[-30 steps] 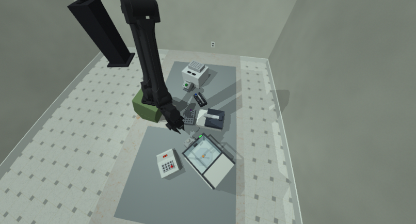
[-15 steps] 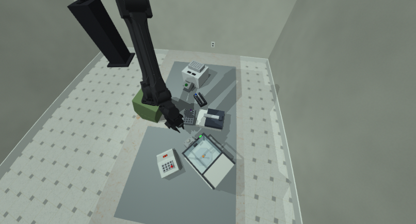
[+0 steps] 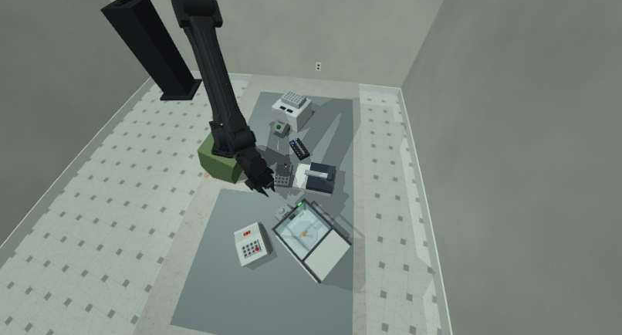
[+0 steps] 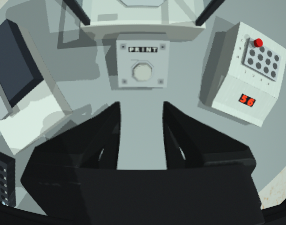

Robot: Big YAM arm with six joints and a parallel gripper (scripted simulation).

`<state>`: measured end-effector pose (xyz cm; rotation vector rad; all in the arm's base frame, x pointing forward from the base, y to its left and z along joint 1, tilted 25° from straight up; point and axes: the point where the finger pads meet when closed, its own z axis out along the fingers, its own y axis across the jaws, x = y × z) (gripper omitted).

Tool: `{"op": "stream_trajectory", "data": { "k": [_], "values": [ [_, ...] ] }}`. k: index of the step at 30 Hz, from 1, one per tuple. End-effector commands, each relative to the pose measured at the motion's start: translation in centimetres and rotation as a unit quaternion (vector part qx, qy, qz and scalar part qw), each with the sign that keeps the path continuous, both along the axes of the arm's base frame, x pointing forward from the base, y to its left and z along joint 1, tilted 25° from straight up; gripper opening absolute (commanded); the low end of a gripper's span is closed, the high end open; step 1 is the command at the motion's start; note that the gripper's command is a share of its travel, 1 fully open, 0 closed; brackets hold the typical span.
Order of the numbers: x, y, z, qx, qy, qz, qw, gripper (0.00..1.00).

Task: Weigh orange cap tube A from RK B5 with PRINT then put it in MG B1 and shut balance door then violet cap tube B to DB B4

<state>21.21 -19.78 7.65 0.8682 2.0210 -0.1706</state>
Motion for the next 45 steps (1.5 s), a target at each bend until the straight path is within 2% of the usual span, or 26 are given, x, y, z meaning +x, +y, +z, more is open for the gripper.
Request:
{"op": "stream_trajectory", "data": {
  "k": [1, 3, 4, 12, 17, 19, 20, 21, 34, 37, 38, 45],
  "values": [
    [0.2, -1.1, 2.7, -0.019, -0.01, -0.002, 1.0, 0.3],
    [-0.2, -0.7, 1.9, -0.012, -0.004, -0.002, 1.0, 0.3],
    [0.1, -1.1, 3.0, -0.019, -0.01, -0.002, 1.0, 0.3],
    [-0.5, -0.9, 4.5, -0.021, -0.01, -0.002, 1.0, 0.3],
    [-0.9, -0.8, 5.4, -0.022, -0.01, -0.002, 1.0, 0.3],
    [-0.9, -0.8, 5.4, -0.022, -0.01, -0.002, 1.0, 0.3],
    [-1.2, -0.4, 4.6, -0.015, -0.006, -0.002, 1.0, 0.3],
    [-1.0, -0.8, 5.7, -0.022, -0.01, -0.002, 1.0, 0.3],
    [-2.0, -0.4, 7.9, -0.024, -0.01, -0.002, 1.0, 0.3],
    [-2.2, -0.2, 7.5, -0.02, -0.008, -0.002, 1.0, 0.3],
    [-2.1, -0.4, 8.3, -0.025, -0.01, -0.002, 1.0, 0.3],
    [-2.7, -0.2, 9.4, -0.025, -0.01, -0.002, 1.0, 0.3]
  ]
}}
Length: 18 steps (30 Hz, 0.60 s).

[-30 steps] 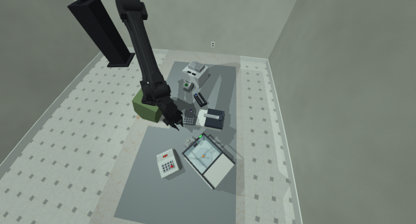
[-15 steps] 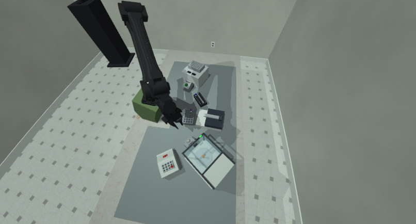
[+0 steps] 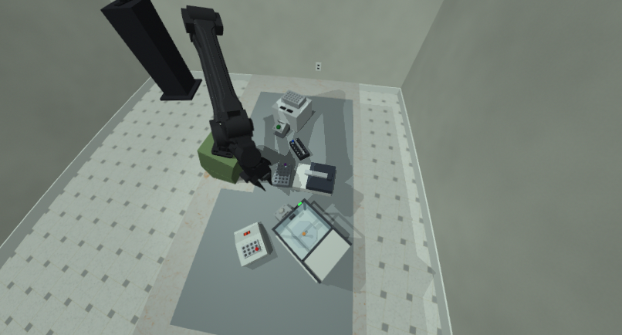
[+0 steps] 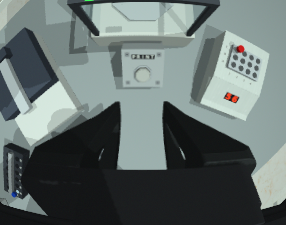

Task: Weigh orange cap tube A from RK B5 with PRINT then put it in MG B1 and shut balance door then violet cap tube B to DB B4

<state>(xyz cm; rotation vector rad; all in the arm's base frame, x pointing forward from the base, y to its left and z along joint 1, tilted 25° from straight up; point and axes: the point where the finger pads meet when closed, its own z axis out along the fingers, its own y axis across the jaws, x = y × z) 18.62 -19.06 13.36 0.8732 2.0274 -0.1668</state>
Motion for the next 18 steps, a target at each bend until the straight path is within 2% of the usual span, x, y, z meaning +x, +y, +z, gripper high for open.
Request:
{"op": "stream_trajectory", "data": {
  "k": [1, 3, 4, 5, 8, 9, 11, 12, 13, 15, 17, 18],
  "values": [
    [-0.2, -0.9, 3.9, -0.029, -0.013, -0.001, 1.0, 0.3],
    [-0.3, -0.8, 3.6, -0.027, -0.011, -0.001, 1.0, 0.3],
    [-0.6, -0.3, 1.7, -0.012, -0.003, -0.001, 1.0, 0.3],
    [-0.7, -0.1, 1.1, -0.007, -0.001, -0.001, 1.0, 0.3],
    [-0.7, 0.0, 0.8, -0.005, 0.0, -0.001, 1.0, 0.3],
    [-0.2, -0.4, 2.2, -0.015, -0.008, 0.0, 1.0, 0.3],
    [-0.2, -0.4, 2.2, -0.015, -0.008, 0.0, 1.0, 0.3],
    [0.9, -1.5, 4.2, -0.039, -0.007, 0.02, 0.999, 0.3],
    [1.5, -2.0, 4.4, -0.046, 0.001, 0.036, 0.998, 0.3],
    [1.1, -2.6, 4.4, -0.059, 0.018, 0.05, 0.997, 0.3],
    [2.8, -3.3, 4.9, -0.071, 0.033, 0.088, 0.993, 0.3],
    [2.8, -3.3, 4.8, -0.078, 0.041, 0.1, 0.991, 0.3]
  ]
}}
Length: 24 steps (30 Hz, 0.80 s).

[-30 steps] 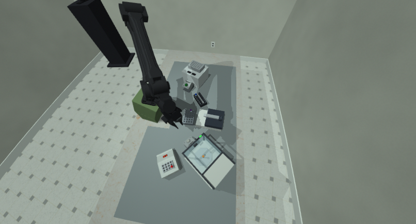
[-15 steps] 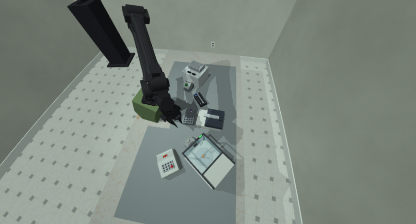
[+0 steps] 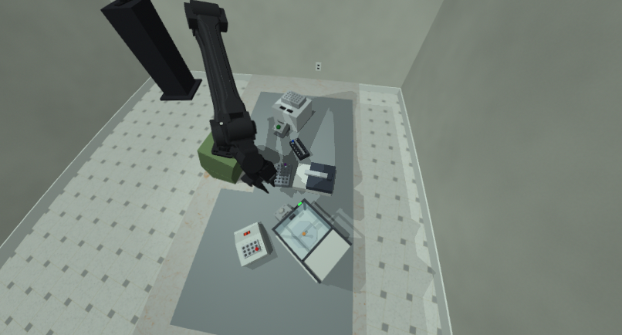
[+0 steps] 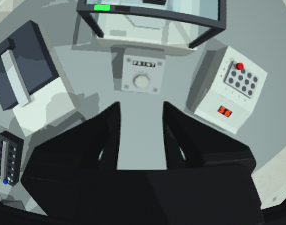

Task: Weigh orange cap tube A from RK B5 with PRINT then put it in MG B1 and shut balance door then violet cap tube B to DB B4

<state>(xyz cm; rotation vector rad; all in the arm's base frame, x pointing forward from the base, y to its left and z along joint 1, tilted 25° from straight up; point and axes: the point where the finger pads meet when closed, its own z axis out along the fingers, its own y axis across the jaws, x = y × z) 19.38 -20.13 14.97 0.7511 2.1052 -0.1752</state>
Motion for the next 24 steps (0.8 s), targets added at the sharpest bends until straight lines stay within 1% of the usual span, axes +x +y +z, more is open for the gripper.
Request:
{"op": "stream_trajectory", "data": {
  "k": [1, 2, 4, 7, 8, 9, 13, 14, 16, 20, 21, 22, 24],
  "values": [
    [1.6, -2.7, 3.2, -0.065, 0.021, 0.057, 0.996, 0.3],
    [1.3, -2.4, 2.7, -0.058, 0.035, 0.069, 0.995, 0.3],
    [1.3, -2.4, 2.7, -0.071, 0.051, 0.095, 0.992, 0.3],
    [1.3, -2.4, 2.6, -0.076, 0.056, 0.104, 0.99, 0.3],
    [2.0, -2.8, 2.9, -0.082, 0.064, 0.121, 0.987, 0.3],
    [2.9, -3.1, 3.1, -0.089, 0.071, 0.142, 0.983, 0.3],
    [2.6, -3.4, 3.1, -0.113, 0.101, 0.187, 0.971, 0.3],
    [2.6, -3.4, 3.1, -0.115, 0.104, 0.19, 0.969, 0.3],
    [4.1, -4.2, 3.6, -0.129, 0.119, 0.223, 0.959, 0.3],
    [4.0, -4.3, 3.5, -0.153, 0.149, 0.272, 0.938, 0.3],
    [4.0, -4.4, 3.5, -0.156, 0.153, 0.277, 0.936, 0.3],
    [4.6, -4.9, 3.8, -0.162, 0.16, 0.291, 0.929, 0.3],
    [4.6, -4.9, 3.8, -0.162, 0.16, 0.291, 0.929, 0.3]
  ]
}}
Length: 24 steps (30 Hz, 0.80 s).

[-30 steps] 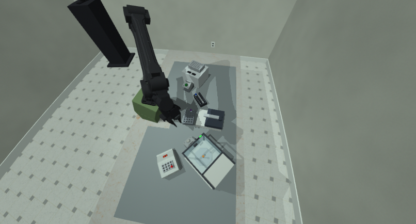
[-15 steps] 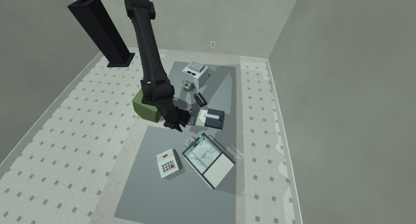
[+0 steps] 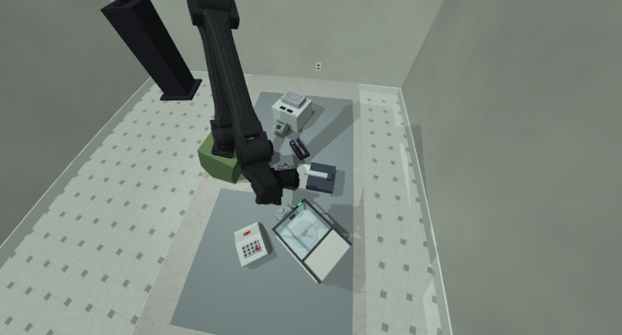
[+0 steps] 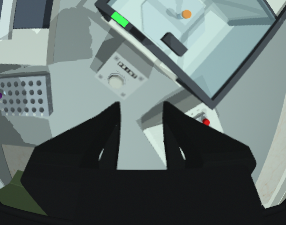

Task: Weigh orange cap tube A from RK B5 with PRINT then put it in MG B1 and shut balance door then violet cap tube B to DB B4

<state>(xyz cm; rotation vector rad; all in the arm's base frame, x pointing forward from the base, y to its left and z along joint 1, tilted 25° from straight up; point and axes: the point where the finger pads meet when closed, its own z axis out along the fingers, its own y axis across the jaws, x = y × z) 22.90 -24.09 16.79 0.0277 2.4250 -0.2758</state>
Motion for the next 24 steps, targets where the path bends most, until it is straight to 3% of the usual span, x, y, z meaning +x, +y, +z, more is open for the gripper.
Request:
{"op": "stream_trajectory", "data": {
  "k": [1, 5, 8, 12, 15, 17, 24],
  "values": [
    [1.6, -1.4, 2.2, -0.044, 0.018, 0.061, 0.997, 0.3],
    [1.7, -1.5, 2.2, -0.069, 0.049, 0.113, 0.99, 0.3],
    [2.8, -2.6, 2.7, -0.088, 0.072, 0.153, 0.982, 0.3],
    [2.8, -2.6, 2.7, -0.112, 0.101, 0.202, 0.968, 0.3],
    [3.9, -3.7, 3.3, -0.13, 0.123, 0.241, 0.954, 0.3],
    [3.9, -3.7, 3.3, -0.13, 0.123, 0.241, 0.954, 0.3],
    [5.1, -4.8, 3.8, -0.172, 0.173, 0.328, 0.913, 0.3]
  ]
}}
